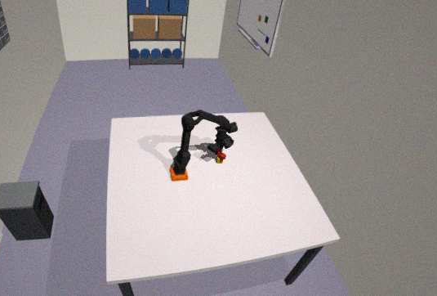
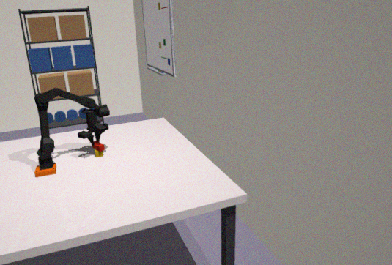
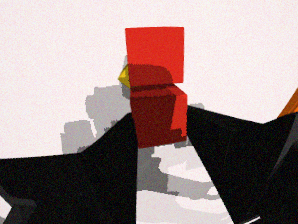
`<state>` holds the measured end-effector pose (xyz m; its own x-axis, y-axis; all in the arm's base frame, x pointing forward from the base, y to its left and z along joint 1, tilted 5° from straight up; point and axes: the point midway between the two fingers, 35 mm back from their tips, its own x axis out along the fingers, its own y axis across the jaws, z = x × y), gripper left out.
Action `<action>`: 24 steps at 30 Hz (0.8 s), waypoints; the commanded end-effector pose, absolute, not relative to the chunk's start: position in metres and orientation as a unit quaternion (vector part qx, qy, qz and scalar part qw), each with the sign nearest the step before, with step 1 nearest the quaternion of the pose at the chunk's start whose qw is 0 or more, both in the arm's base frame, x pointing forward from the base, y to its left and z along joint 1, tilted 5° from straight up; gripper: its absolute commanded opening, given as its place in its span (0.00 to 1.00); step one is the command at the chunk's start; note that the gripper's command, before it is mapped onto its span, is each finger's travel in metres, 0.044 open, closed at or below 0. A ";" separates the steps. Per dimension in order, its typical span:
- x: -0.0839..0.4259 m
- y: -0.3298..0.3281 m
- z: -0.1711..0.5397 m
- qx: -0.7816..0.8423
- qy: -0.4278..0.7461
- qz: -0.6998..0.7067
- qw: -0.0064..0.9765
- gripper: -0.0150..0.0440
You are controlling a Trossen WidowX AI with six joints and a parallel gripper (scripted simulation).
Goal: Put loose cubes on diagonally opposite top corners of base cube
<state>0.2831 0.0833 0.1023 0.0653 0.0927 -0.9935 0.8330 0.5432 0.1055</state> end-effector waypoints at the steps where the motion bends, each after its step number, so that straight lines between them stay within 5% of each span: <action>1: 0.283 0.083 0.096 0.367 0.617 -0.296 0.630 0.43; 24: 0.283 0.083 0.095 0.365 0.618 -0.294 0.631 0.43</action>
